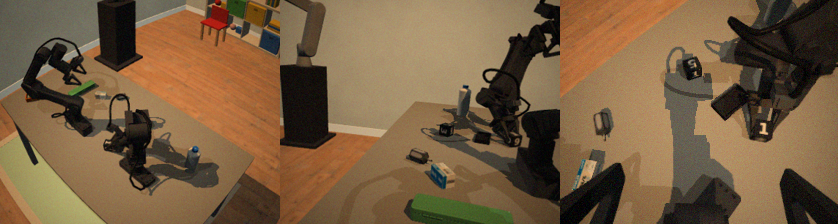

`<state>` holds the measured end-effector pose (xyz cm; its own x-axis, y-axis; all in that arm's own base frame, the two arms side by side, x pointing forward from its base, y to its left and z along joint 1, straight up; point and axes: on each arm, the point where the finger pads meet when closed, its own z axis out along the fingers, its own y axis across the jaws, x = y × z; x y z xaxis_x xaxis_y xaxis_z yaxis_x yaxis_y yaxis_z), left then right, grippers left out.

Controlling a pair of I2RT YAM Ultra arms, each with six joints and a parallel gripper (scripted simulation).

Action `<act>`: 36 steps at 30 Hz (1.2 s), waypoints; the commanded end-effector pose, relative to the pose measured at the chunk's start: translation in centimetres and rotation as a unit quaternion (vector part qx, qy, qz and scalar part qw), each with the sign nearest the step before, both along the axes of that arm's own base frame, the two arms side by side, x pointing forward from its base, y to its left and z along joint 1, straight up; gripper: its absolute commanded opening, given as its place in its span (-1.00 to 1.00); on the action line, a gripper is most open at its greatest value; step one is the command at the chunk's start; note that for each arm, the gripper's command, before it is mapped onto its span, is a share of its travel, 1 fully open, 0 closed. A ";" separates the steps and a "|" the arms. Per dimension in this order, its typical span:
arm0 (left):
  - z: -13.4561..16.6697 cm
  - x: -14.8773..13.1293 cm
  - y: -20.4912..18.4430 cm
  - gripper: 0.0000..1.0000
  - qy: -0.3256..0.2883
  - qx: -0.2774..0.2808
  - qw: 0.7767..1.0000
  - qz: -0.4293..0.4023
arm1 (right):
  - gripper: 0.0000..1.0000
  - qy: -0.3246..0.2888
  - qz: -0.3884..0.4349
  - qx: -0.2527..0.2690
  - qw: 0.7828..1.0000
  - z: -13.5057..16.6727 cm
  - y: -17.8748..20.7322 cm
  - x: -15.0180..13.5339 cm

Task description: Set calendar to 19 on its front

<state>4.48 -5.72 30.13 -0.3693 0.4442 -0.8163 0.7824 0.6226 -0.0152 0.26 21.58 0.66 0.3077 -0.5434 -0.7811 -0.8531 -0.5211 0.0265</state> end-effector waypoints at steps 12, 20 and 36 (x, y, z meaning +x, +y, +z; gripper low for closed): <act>0.0 -0.2 0.3 1.00 0.000 0.001 1.000 0.000 | -0.20 0.002 0.007 0.041 0.999 2.0 1.0 0.1; 0.0 -0.2 0.3 1.00 0.000 0.001 1.000 0.000 | -0.20 0.007 0.006 0.036 0.999 0.6 0.7 -0.3; 0.0 -0.2 0.3 1.00 0.000 0.001 1.000 0.000 | -0.20 0.005 0.006 0.041 0.999 -0.2 0.6 -0.1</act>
<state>4.48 -5.72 30.13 -0.3693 0.4442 -0.8163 0.7824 0.6226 -0.0152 0.40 22.15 0.40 0.3144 -0.4948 -0.8102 -0.8505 -0.5260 -0.0088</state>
